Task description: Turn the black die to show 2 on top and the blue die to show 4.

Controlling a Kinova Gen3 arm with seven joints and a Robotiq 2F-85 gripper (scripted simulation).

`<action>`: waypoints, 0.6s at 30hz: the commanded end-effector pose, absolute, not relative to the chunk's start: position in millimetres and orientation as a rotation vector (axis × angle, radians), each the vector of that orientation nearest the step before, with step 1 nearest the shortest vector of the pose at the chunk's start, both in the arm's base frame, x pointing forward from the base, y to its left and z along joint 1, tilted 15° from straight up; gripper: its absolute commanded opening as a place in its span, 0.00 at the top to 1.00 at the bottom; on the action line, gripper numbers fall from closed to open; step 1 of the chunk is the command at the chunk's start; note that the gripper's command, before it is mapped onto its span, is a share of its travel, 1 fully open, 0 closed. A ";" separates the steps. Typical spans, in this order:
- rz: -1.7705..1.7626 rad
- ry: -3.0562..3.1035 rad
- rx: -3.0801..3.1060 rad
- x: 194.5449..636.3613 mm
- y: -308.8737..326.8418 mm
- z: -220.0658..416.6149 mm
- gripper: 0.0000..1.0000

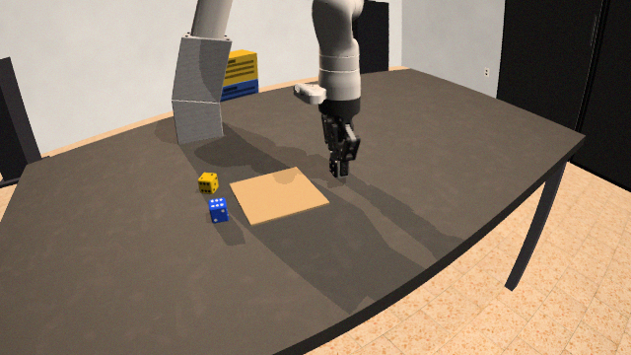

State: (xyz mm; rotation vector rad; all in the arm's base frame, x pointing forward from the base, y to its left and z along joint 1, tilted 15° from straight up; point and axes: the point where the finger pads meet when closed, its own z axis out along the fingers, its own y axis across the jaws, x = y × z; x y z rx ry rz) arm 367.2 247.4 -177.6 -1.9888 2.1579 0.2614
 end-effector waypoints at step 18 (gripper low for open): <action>0.261 2.157 -1.988 366.3 232.4 -121.3 0.74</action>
